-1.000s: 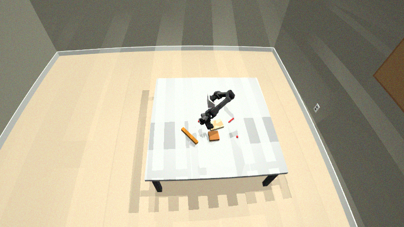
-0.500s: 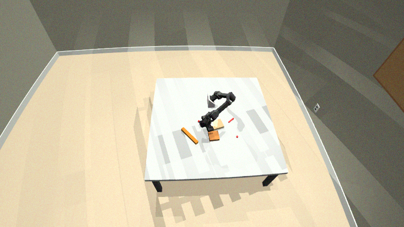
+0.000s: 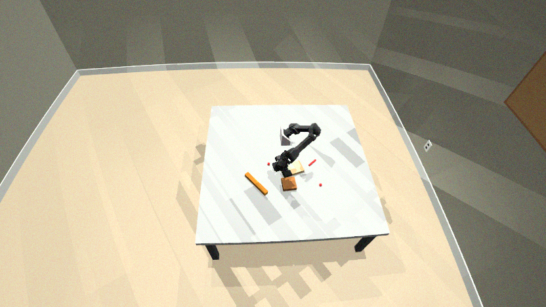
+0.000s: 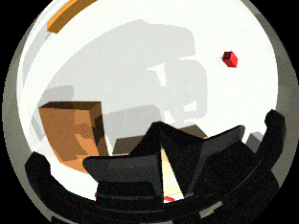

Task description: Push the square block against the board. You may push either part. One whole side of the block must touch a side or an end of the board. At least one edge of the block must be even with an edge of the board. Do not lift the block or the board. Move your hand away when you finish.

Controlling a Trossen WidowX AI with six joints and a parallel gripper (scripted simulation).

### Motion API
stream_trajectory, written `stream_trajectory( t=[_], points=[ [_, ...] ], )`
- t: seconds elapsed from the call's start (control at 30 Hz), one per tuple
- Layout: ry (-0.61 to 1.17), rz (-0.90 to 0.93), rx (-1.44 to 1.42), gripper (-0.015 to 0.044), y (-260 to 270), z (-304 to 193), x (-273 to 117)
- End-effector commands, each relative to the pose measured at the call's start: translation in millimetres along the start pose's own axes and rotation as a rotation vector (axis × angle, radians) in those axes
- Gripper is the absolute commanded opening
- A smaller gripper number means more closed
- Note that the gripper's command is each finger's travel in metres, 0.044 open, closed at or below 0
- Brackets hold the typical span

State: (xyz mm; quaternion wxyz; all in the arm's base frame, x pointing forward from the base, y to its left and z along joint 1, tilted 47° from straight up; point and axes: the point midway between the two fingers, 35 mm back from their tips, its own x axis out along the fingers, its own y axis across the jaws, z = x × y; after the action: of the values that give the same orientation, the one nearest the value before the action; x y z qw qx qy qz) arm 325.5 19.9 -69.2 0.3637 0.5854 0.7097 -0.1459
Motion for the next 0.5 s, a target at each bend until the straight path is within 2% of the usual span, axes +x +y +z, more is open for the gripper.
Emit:
stream_trajectory(
  t=[0.0, 0.47],
  points=[
    [0.007, -0.001, 0.002, 0.0, -0.1, -9.8, 1.5],
    [0.009, -0.001, 0.002, 0.0, -1.6, -31.3, 2.0]
  ],
)
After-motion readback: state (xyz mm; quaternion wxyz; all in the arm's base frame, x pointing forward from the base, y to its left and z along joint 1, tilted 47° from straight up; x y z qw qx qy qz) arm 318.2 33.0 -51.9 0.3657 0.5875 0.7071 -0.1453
